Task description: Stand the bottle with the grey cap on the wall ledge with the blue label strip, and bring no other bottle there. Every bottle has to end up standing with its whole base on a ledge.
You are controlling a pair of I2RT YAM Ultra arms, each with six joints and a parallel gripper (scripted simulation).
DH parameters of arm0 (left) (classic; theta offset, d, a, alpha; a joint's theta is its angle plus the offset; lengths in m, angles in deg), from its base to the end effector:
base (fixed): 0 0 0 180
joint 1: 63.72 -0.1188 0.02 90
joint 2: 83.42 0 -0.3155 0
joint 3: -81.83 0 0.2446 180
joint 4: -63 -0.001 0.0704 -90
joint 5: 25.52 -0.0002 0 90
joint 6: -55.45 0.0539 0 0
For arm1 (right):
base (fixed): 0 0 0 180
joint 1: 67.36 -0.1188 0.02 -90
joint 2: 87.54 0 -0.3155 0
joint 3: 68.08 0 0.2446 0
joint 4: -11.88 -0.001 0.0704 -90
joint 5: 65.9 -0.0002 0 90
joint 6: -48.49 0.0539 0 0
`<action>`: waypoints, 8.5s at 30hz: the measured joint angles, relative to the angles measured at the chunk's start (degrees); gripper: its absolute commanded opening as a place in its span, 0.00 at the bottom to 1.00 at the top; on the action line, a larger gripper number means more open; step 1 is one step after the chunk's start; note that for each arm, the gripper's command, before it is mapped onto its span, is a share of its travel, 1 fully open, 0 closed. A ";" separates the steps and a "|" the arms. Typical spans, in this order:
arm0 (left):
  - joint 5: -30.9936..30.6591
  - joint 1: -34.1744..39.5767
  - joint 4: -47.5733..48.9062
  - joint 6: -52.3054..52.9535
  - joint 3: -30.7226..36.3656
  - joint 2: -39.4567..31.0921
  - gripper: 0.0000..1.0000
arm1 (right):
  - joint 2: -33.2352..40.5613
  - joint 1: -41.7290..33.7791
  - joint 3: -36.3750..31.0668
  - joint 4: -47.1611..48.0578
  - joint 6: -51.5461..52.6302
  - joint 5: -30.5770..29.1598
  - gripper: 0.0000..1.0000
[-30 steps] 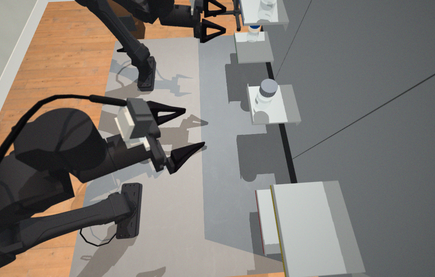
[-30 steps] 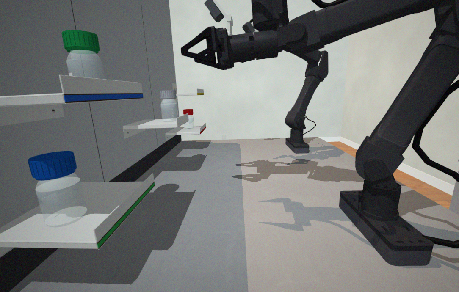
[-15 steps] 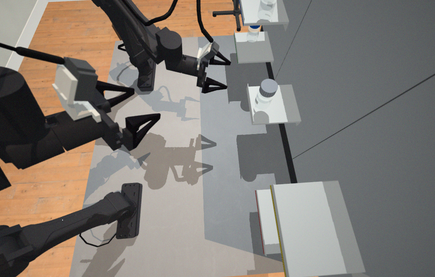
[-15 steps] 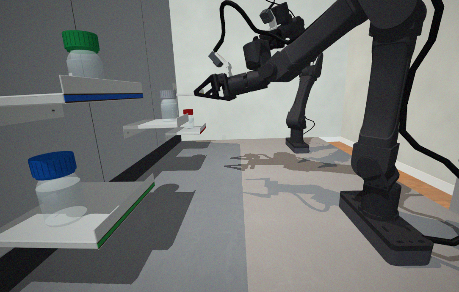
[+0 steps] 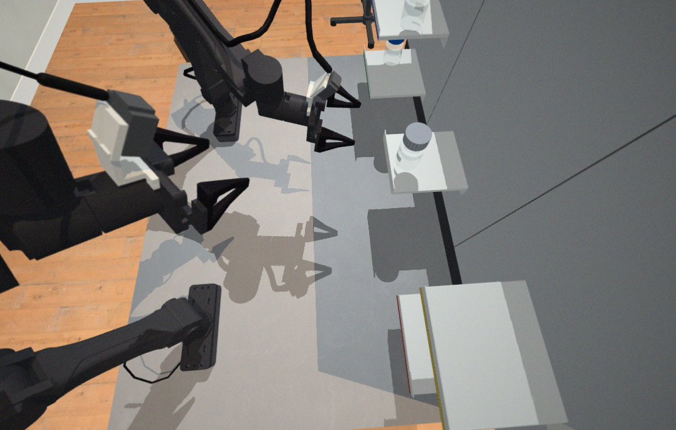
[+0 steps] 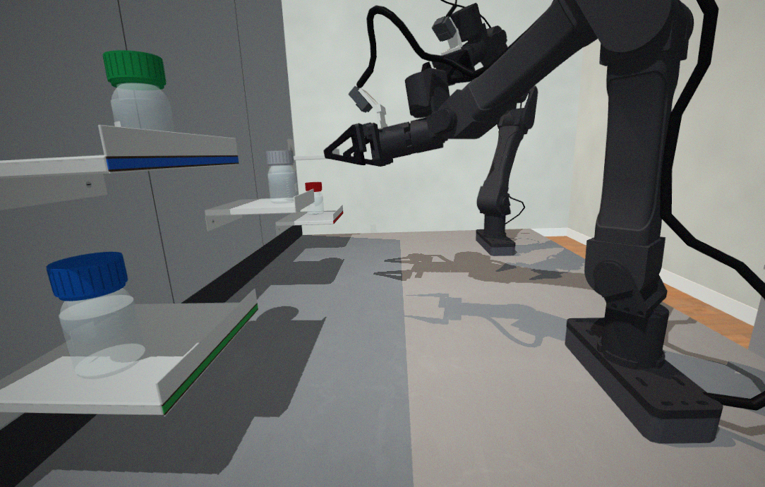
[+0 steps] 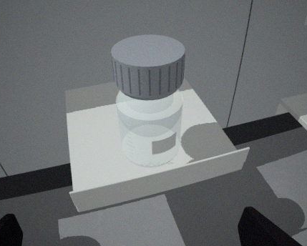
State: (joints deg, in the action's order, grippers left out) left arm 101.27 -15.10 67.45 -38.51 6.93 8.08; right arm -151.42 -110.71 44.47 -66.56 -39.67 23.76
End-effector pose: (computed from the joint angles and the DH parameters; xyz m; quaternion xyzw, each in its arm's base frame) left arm 0.2720 -0.2584 0.3402 0.0971 0.7582 -0.0440 0.6433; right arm 0.1089 0.1038 0.5239 -0.3051 0.8094 0.1904 0.4642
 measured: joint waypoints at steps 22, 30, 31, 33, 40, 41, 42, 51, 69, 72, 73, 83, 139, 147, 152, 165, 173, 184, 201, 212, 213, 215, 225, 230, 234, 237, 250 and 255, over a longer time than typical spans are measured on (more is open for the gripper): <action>-9.31 -6.29 17.38 3.80 -6.29 15.78 0.94 | 0.00 0.00 0.00 -0.09 0.00 0.00 0.89; -9.90 -6.97 18.49 3.87 -7.78 17.46 0.94 | 0.00 0.00 0.00 -0.09 0.00 0.00 0.89; -9.92 -6.97 18.56 3.87 -7.78 17.46 0.94 | 0.00 0.00 0.00 -0.09 0.00 0.00 0.89; -9.94 -6.97 18.60 3.87 -7.78 17.46 0.94 | 0.00 0.00 0.00 -0.09 0.00 0.00 0.89; -10.27 -6.97 18.16 3.87 -8.98 17.49 0.94 | 0.00 0.00 0.00 -0.09 0.00 0.00 0.89; -10.36 -6.97 17.86 3.87 -9.70 17.49 0.94 | 0.00 0.00 0.00 -0.09 0.00 0.00 0.89; -10.45 -6.97 17.57 3.87 -10.51 17.51 0.94 | 0.00 0.00 0.00 -0.09 0.00 0.00 0.89; -11.13 -7.67 15.47 3.87 -15.91 18.95 0.94 | 0.00 0.00 0.00 -0.09 0.00 0.00 0.89; -12.41 -8.98 12.55 3.87 -21.88 23.65 0.94 | 0.00 0.00 0.00 -0.09 0.00 0.00 0.89; -12.63 -9.14 12.33 3.87 -23.15 24.44 0.94 | 0.00 0.00 0.00 -0.09 0.00 0.00 0.89; -12.70 -9.18 12.22 3.87 -23.58 24.74 0.94 | 0.00 0.00 0.00 -0.09 0.00 0.00 0.89; -13.03 -9.53 11.45 3.87 -24.98 25.59 0.94 | 0.00 0.00 0.00 -0.09 0.00 0.00 0.89; -13.03 -9.53 -14.58 3.87 -44.46 24.11 0.49 | 0.00 0.00 0.00 -0.09 0.00 0.00 0.89; -19.08 -12.17 -17.07 3.96 -42.40 18.36 0.49 | 0.00 0.00 0.00 -0.09 0.00 0.00 0.89; -24.94 -20.13 -17.20 4.00 -34.05 8.26 0.49 | 0.00 0.00 0.00 -0.09 0.00 0.00 0.89; -52.02 -49.46 -17.68 4.35 -15.06 -9.86 0.49 | 0.00 0.00 0.00 -0.09 0.00 0.00 0.89; -67.89 -65.61 -17.53 4.70 -14.58 -11.06 0.49 | 0.00 0.00 0.00 -0.09 0.00 0.00 0.89; -78.31 -77.46 -18.10 5.33 -16.22 -7.87 0.49 | 0.00 0.00 0.00 -0.09 0.00 0.00 0.89; -57.35 -69.24 -19.19 3.37 -13.68 -13.40 0.49 | 0.00 0.00 0.00 -0.09 0.00 0.00 0.89; -48.26 -65.46 -19.08 3.15 -13.29 -14.29 0.49 | 0.00 0.00 0.00 -0.09 0.00 0.00 0.89; -48.06 -65.44 -19.06 3.15 -12.94 -14.34 0.49 | 0.00 0.00 0.00 -0.09 0.00 0.00 0.89; -47.71 -65.44 -19.10 3.15 -12.17 -14.32 0.49 | 0.00 0.00 0.00 -0.09 0.00 0.00 0.89; -47.17 -65.44 -19.32 3.15 -11.74 -14.34 0.49 | 0.00 0.00 0.00 -0.09 0.00 0.00 0.89; -47.17 -65.44 -22.60 3.15 -14.47 -14.34 0.49 | 0.00 0.00 0.00 -0.09 0.00 0.00 0.89; -47.17 -65.44 -22.69 3.15 -16.17 -14.38 0.49 | 0.00 0.00 0.00 -0.09 0.00 0.00 0.89; -46.95 -65.44 -22.75 3.15 -16.24 -14.32 0.49 | 0.00 0.00 0.00 -0.09 0.00 0.00 0.89; -45.86 -64.78 -21.00 3.15 -19.19 -9.38 0.49 | 0.00 0.00 0.00 -0.09 0.00 0.00 0.89; -45.46 -64.32 -19.89 3.15 -20.63 -6.27 0.49 | 0.00 0.00 0.00 -0.09 0.00 0.00 0.89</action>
State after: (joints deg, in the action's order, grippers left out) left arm 55.81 -79.42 47.56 -35.37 -13.70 1.81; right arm -151.42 -110.71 44.47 -66.65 -39.67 23.76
